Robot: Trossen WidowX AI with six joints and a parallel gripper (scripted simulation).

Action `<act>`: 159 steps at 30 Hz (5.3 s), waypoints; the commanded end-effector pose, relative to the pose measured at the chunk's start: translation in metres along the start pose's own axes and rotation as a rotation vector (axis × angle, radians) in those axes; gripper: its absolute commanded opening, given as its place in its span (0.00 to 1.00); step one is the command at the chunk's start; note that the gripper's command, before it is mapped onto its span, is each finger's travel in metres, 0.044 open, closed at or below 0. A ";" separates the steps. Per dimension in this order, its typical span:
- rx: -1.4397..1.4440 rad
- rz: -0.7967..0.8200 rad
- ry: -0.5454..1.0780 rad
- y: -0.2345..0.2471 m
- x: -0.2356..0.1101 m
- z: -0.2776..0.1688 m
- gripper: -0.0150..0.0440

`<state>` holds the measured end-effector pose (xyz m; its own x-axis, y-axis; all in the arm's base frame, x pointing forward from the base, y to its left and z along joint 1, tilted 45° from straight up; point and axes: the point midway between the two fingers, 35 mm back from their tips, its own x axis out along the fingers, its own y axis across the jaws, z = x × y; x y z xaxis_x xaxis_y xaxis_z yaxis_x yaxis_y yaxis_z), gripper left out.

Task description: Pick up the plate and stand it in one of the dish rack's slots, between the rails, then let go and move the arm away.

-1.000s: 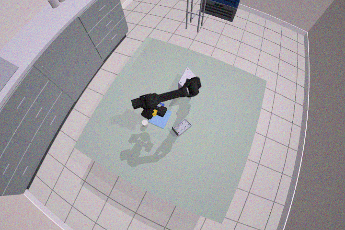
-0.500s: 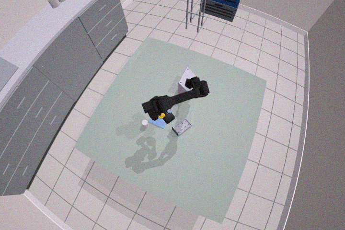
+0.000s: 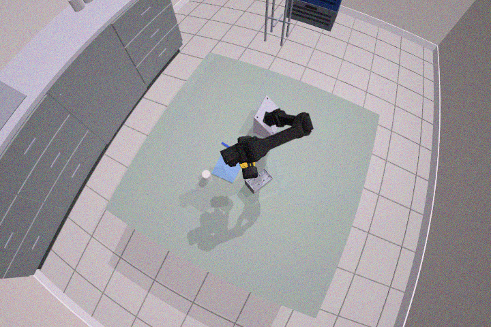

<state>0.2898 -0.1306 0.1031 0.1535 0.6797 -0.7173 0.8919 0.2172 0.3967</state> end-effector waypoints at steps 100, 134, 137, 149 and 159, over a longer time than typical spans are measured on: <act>-0.040 -0.111 -1.215 -0.031 0.126 -0.091 0.25; -0.393 0.426 -1.509 -0.017 0.125 -0.145 0.25; -0.393 0.426 -1.509 -0.017 0.125 -0.145 0.25; -0.395 0.421 -1.506 -0.013 0.140 -0.140 0.25; -0.393 0.423 -1.505 -0.007 0.156 -0.128 0.25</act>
<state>0.2501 0.0642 0.0659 0.8182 -0.4831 -0.3118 0.5544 0.5189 0.6507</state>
